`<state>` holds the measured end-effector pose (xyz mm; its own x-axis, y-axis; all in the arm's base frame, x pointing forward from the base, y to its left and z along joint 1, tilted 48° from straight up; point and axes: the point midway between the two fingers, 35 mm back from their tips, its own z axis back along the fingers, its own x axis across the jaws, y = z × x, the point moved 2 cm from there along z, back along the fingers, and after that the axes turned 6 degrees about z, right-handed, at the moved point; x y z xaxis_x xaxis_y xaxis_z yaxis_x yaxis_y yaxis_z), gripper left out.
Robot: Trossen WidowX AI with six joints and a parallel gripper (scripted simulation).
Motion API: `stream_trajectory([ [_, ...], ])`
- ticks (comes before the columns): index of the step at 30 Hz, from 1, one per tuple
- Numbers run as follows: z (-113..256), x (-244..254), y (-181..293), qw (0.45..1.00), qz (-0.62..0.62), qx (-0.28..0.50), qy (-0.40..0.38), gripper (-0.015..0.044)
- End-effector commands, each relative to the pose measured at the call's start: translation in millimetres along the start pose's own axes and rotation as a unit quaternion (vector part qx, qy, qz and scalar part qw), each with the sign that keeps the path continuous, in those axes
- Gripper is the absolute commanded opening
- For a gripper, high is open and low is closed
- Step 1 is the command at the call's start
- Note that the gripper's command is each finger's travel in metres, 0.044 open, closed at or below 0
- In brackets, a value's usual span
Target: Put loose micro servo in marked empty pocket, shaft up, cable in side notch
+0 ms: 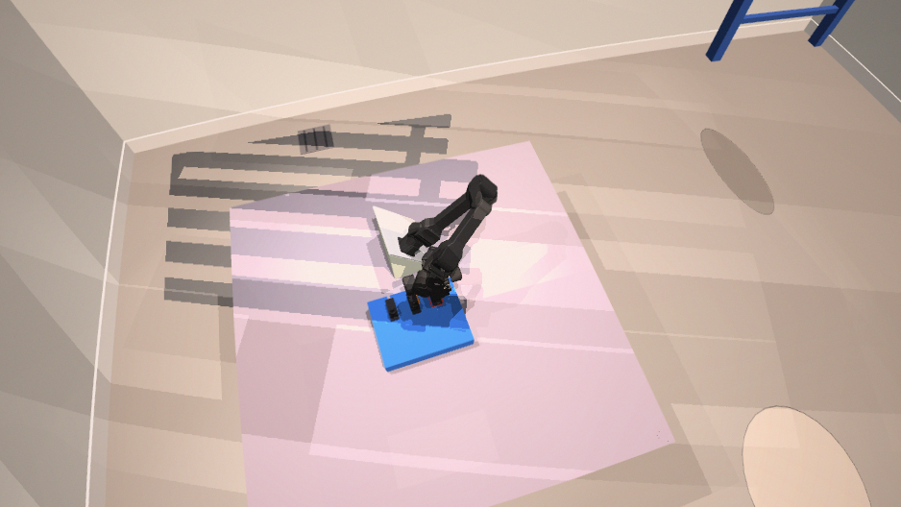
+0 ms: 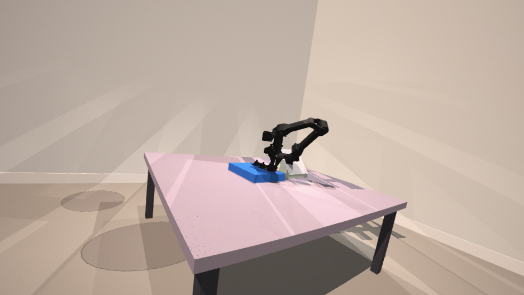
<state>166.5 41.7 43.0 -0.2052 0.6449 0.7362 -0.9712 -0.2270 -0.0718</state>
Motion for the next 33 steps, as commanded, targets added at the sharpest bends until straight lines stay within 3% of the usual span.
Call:
stream_trajectory([
  [1,-4,0,0,1.000,-0.002,-0.001,-0.001,0.0000],
  [22,-21,0,0,1.000,-0.002,-0.001,-0.001,0.0000],
  [29,-19,0,0,1.000,-0.002,-0.001,-0.001,0.0184],
  [33,-8,-1,0,1.000,-0.002,-0.001,0.000,0.0187],
])
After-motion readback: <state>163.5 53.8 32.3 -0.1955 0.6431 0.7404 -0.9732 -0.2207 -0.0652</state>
